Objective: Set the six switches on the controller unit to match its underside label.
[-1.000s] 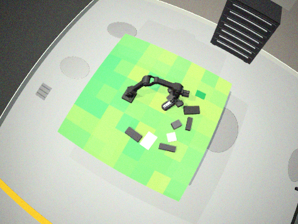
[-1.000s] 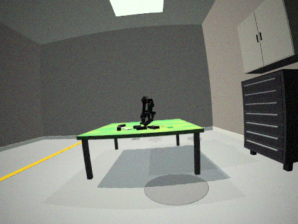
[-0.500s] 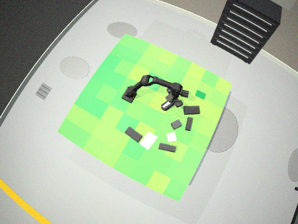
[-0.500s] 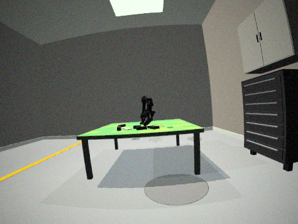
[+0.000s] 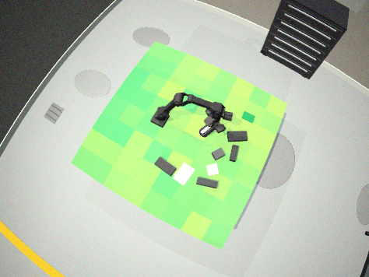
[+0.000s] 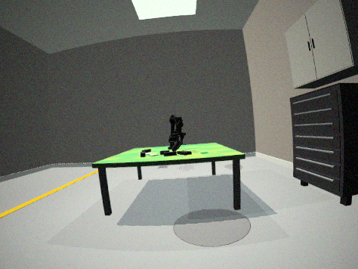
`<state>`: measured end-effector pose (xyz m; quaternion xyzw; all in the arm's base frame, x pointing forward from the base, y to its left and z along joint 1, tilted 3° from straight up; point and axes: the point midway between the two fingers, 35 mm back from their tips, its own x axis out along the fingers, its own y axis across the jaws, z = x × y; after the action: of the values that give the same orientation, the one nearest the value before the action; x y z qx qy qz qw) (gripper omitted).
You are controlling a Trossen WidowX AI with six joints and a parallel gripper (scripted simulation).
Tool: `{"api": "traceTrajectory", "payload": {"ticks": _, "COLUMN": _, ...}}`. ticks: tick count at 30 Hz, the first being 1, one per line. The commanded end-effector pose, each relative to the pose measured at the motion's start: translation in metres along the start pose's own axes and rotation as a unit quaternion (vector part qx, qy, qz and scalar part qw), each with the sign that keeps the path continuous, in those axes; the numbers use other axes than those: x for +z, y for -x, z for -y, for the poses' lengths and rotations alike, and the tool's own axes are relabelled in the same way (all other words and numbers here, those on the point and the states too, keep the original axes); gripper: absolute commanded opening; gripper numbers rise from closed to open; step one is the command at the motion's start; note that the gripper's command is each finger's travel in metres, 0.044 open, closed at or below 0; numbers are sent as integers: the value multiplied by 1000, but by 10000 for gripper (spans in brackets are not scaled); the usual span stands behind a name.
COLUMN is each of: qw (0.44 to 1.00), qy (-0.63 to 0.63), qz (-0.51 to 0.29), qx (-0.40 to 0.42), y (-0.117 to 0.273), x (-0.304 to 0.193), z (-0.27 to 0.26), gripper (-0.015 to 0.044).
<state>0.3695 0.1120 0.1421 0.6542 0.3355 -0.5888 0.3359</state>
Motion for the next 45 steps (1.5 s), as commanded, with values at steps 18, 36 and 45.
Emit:
{"api": "traceTrajectory", "payload": {"ticks": 18, "qw": 1000, "qy": -1, "qz": 5, "qx": 0, "y": 9, "x": 19, "z": -1, "gripper": 336}}
{"api": "traceTrajectory", "payload": {"ticks": 36, "qw": 1000, "qy": -1, "qz": 6, "qx": 0, "y": 15, "x": 33, "z": -1, "gripper": 336}}
{"api": "traceTrajectory", "payload": {"ticks": 45, "qw": 1000, "qy": -1, "qz": 6, "qx": 0, "y": 17, "x": 40, "z": -1, "gripper": 336}}
